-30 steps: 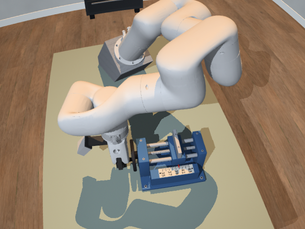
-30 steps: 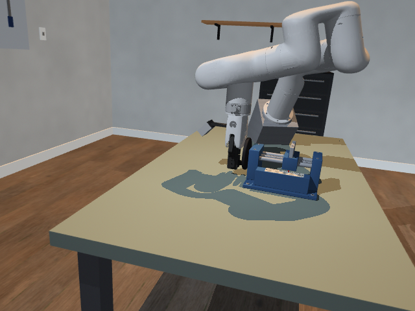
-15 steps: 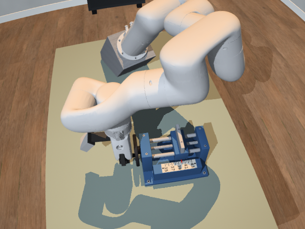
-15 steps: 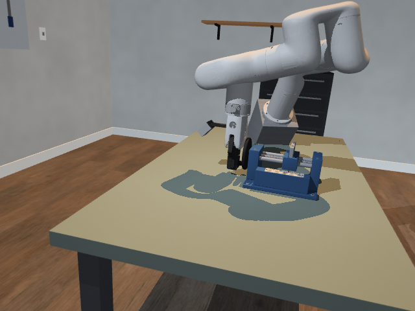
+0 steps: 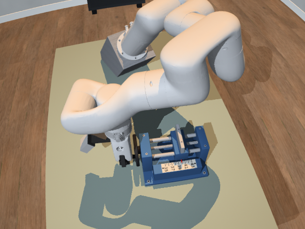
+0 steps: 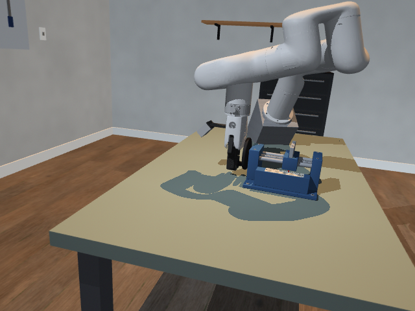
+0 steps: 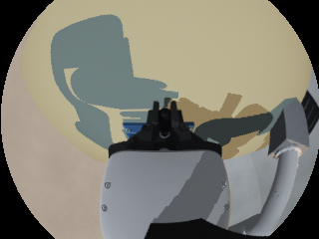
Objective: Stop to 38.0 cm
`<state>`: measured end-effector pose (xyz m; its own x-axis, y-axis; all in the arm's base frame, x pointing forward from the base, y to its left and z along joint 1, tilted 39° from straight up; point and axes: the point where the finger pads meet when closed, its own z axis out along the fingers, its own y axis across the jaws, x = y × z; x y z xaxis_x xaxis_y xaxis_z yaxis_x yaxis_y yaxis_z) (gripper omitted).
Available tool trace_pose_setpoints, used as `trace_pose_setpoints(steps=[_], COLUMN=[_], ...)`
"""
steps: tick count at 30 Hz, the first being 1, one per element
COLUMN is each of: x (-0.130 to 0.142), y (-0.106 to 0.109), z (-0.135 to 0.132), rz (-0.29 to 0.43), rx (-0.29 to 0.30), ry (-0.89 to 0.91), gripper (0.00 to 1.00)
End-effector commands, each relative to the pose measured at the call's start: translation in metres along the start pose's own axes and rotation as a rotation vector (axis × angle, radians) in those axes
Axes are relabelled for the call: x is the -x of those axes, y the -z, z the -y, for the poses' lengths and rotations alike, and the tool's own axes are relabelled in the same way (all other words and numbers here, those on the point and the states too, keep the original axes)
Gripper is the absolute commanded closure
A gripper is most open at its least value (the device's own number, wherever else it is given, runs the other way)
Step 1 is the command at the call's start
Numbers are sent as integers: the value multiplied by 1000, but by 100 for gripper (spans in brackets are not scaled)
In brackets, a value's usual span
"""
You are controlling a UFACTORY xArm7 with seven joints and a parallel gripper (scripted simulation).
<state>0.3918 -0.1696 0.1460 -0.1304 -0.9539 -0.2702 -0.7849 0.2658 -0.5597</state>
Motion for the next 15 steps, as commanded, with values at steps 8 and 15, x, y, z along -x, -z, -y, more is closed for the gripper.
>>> trace_pose_setpoints(steps=[8,15], x=[-1,-1], y=[1,2], z=[5,7], rz=[-1,-1], rx=[-3,-3], ry=[-1,-1], gripper=[94,94])
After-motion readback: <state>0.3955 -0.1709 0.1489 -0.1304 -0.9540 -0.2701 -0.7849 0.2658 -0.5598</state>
